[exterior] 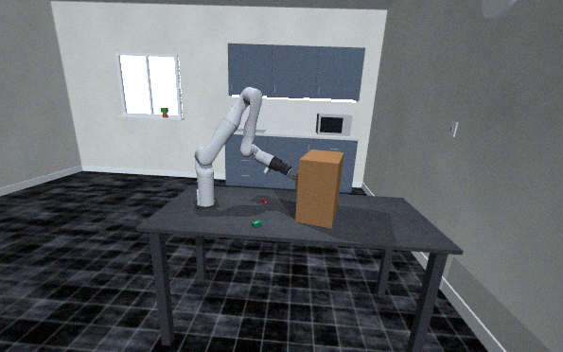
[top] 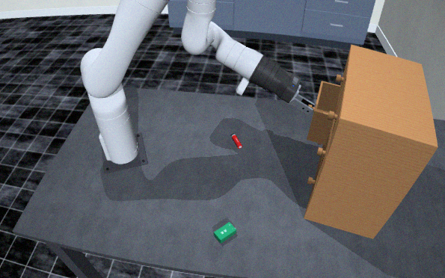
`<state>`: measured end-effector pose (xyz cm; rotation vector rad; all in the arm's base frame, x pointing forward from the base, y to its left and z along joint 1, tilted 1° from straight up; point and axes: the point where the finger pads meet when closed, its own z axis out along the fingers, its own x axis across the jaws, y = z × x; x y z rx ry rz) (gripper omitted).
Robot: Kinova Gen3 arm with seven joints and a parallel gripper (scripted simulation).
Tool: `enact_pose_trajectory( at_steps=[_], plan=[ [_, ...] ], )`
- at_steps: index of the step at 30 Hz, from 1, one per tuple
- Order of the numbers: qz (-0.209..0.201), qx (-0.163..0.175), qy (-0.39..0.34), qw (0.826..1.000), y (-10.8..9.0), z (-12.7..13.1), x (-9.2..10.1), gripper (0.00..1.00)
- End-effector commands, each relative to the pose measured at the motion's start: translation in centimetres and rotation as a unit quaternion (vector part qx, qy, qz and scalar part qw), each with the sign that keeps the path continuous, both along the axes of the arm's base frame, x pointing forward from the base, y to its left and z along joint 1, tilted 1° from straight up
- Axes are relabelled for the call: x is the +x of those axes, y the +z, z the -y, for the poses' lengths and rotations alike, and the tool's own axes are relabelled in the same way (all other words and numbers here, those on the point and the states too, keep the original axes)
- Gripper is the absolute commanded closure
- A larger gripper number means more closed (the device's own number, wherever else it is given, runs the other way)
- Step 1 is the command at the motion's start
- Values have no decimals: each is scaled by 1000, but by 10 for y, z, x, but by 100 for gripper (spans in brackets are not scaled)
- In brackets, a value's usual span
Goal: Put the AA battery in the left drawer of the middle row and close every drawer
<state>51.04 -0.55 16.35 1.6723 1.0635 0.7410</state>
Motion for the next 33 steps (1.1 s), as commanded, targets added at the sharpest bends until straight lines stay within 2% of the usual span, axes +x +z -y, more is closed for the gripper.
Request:
enact_pose_trajectory(
  at_steps=[1,33],
  plan=[
    [-1,0,-1,1000,-1,-1,-6,63],
    [0,0,3,1000,-1,-9,-15,63]
  ],
)
